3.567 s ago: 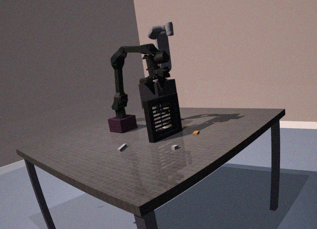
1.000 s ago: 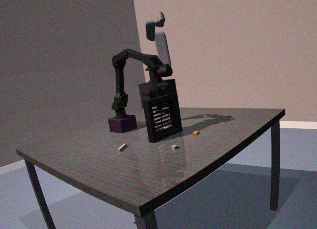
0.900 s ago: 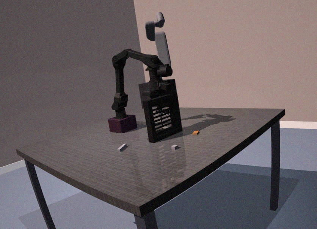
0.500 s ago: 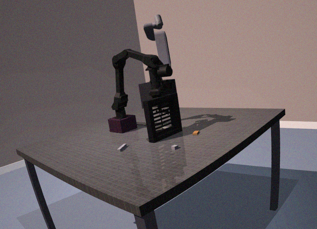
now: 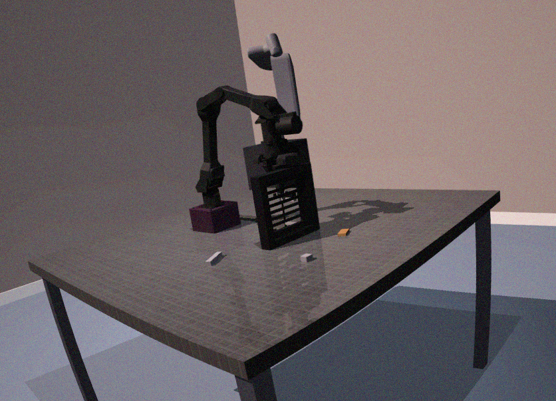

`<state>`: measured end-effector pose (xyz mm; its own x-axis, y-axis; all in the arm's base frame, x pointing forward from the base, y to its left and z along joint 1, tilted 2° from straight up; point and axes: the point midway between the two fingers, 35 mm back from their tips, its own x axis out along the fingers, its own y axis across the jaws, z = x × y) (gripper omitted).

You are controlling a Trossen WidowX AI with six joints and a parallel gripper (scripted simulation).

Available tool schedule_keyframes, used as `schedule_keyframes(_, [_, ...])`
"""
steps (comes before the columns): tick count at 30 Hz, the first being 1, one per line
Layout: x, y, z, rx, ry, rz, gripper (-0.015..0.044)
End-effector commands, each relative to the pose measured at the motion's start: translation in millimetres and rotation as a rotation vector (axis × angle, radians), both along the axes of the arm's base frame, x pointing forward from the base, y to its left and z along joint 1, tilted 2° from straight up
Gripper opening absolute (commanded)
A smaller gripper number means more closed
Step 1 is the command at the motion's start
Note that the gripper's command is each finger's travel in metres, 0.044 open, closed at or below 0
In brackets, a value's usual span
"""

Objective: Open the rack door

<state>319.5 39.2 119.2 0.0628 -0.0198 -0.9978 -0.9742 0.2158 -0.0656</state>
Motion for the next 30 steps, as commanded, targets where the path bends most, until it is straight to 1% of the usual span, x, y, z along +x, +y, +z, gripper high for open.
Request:
schedule_keyframes(1, [0.0, -1.0, -1.4, -0.022, 0.007, 0.258, 0.0017])
schedule_keyframes(8, [0.0, -1.0, -1.4, -0.041, 0.014, 0.568, 0.0017])
schedule_keyframes(20, [0.0, -1.0, -1.4, -0.041, 0.014, 0.576, 0.0017])
schedule_keyframes(30, [0.0, -1.0, -1.4, -0.041, 0.014, 0.576, 0.0279])
